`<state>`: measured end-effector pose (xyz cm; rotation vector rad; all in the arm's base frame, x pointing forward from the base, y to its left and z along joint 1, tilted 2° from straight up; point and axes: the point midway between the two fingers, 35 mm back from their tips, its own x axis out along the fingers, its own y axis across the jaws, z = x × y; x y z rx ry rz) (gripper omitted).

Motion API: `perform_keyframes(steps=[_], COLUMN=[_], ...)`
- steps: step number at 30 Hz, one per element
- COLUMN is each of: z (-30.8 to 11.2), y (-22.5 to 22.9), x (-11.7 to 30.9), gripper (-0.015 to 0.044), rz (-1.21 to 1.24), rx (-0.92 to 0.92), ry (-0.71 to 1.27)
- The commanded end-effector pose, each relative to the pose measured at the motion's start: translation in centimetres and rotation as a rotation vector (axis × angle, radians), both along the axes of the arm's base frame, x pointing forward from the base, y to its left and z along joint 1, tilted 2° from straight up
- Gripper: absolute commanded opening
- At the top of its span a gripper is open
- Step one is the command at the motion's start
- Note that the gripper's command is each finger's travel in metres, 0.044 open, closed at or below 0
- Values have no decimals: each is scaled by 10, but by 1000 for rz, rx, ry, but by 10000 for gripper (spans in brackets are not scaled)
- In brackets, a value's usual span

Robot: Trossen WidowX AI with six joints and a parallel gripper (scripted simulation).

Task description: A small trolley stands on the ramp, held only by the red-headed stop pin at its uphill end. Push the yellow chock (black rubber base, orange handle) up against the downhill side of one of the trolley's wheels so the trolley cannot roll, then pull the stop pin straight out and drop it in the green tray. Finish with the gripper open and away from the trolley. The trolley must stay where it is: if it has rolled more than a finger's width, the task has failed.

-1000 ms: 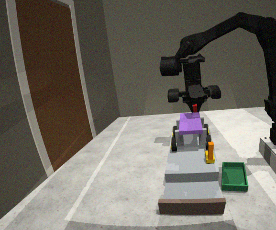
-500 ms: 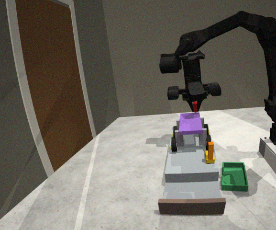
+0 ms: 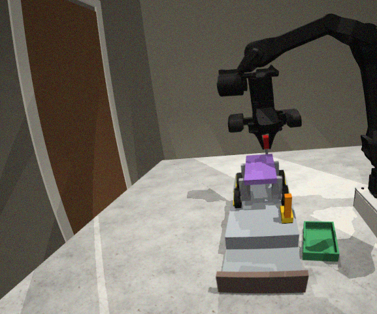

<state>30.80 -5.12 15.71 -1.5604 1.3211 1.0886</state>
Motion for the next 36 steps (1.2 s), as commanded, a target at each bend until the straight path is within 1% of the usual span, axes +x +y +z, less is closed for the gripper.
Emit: perform_keyframes(steps=[1,19,36], z=[4,9,4], y=[-2,-31,-39], x=[1,3,-54], gripper=[0,0,0], rz=[-2,-2,-2], rx=[-4,-7,-8], ry=[-6,-6,-1])
